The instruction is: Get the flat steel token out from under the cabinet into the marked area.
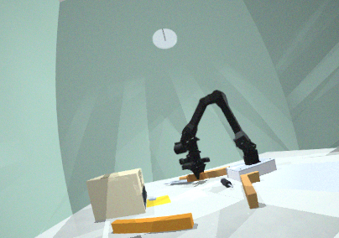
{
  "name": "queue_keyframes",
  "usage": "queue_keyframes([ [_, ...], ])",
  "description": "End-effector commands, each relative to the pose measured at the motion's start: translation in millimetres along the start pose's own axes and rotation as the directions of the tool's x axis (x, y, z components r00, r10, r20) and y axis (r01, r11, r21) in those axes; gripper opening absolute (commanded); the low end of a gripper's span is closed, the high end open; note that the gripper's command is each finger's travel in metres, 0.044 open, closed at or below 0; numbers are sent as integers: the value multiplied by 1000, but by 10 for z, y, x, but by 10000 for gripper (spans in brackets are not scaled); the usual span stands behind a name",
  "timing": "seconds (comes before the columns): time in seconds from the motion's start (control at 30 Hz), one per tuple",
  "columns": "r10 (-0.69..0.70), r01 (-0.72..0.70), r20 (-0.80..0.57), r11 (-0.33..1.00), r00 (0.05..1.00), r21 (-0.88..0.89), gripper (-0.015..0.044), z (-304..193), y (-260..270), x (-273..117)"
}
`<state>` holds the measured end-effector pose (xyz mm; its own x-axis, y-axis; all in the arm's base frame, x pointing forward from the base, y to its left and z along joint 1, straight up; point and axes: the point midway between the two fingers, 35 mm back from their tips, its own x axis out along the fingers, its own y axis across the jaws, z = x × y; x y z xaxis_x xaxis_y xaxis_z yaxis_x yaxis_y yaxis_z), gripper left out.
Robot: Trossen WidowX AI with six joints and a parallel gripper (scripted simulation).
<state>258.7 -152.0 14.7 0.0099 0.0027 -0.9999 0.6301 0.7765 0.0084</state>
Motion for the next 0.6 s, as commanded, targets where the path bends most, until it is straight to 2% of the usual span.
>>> queue_keyframes([
  [0.0, 1, -2, 20, 1000, 1000, 3, 0, 83, -39, -42],
  [0.57, 0, 0, 21, 1000, 1000, 3, 0, 246, -215, -48],
])
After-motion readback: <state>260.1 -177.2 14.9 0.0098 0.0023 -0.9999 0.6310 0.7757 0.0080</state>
